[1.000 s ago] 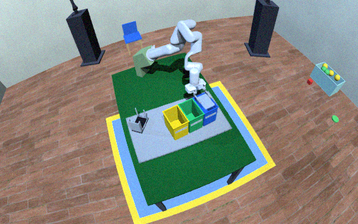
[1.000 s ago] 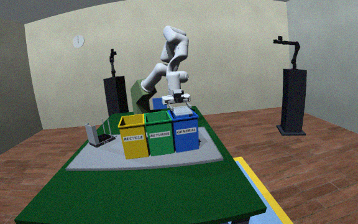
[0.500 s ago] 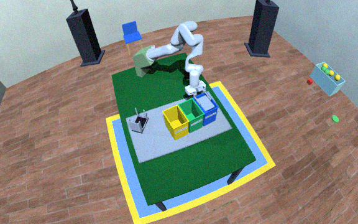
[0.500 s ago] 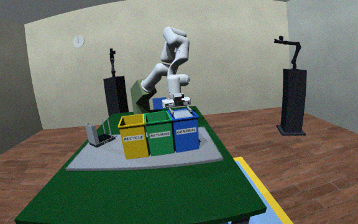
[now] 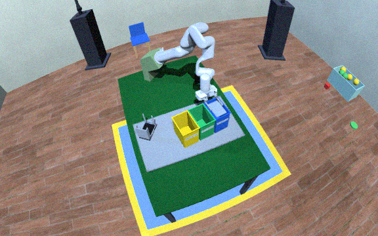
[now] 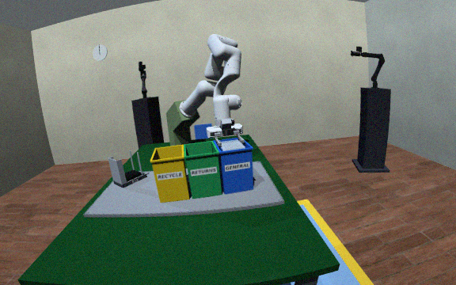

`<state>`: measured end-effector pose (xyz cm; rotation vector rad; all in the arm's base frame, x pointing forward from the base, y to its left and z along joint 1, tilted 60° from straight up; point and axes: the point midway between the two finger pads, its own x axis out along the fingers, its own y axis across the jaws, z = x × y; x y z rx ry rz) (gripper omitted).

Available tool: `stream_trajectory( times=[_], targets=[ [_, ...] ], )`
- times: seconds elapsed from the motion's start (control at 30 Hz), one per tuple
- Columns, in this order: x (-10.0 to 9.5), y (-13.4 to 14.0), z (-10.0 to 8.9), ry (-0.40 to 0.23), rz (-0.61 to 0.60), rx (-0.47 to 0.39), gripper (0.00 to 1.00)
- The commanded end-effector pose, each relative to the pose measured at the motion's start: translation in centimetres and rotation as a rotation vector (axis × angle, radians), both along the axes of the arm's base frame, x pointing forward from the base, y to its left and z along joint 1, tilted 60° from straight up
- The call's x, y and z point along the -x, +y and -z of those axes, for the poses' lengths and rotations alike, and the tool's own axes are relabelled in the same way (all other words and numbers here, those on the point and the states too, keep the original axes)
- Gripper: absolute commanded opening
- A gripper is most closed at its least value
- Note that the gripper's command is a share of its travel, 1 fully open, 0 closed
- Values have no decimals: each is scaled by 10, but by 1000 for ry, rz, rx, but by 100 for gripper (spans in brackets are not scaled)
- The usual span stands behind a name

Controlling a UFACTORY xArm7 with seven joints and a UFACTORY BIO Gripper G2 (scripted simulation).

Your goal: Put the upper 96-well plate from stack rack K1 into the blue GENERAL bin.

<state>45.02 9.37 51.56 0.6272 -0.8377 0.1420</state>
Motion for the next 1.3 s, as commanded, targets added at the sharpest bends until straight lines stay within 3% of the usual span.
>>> stream_trajectory(
  times=[0.0,0.03,1.27],
  targets=[
    [0,-1,-1,-2,1,-1,0],
    [0,-1,-1,-2,1,-1,18],
    [3,-3,-3,-2,1,-1,18]
  ],
)
